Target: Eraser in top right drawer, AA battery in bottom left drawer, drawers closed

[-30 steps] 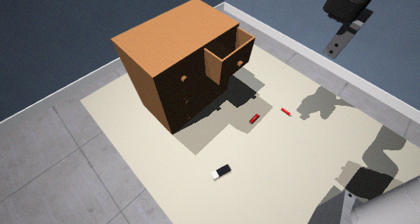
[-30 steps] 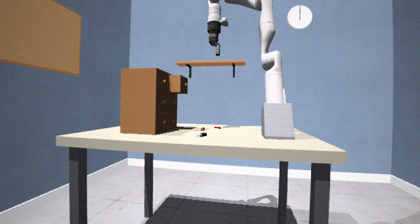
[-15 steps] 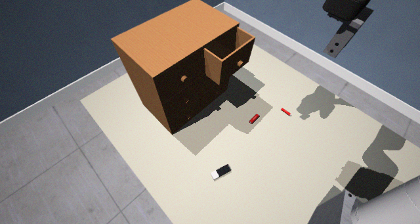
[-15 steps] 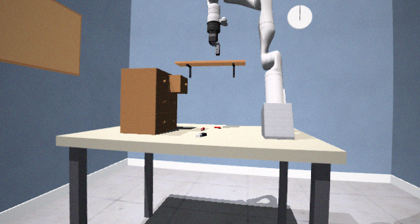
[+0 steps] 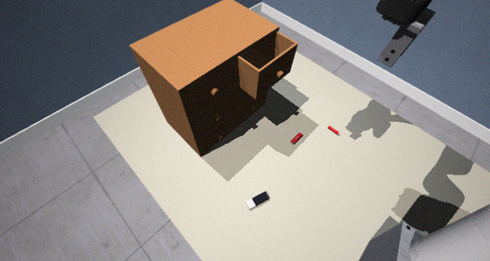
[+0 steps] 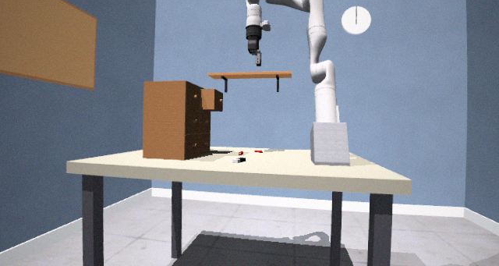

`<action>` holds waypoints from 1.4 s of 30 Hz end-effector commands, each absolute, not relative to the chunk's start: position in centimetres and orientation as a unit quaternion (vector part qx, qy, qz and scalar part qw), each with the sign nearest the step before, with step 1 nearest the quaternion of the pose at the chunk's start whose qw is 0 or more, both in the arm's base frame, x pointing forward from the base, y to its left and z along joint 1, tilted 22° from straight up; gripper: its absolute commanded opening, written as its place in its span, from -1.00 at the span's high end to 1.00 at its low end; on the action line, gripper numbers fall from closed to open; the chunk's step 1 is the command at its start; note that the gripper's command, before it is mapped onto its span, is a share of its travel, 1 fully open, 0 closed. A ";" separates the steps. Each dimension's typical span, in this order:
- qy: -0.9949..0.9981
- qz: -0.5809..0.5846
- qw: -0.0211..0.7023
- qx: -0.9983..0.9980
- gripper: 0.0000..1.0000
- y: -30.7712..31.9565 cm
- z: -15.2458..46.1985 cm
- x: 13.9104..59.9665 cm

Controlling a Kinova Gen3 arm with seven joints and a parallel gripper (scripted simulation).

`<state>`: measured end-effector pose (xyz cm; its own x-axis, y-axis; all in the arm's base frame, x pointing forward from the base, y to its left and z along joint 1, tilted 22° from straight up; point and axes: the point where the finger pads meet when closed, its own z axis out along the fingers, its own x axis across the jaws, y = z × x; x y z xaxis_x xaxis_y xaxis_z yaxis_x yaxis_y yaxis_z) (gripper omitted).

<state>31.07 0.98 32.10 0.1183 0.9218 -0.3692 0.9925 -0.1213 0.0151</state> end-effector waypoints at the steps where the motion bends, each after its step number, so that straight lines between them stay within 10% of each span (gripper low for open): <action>1: 0.653 -0.138 0.127 0.734 -0.34 1.1 32.1 31.0; 21: 0.689 -0.144 0.137 0.697 -0.34 2.0 29.6 32.8; 42: 0.874 -0.193 0.118 0.430 -0.34 5.3 9.7 39.5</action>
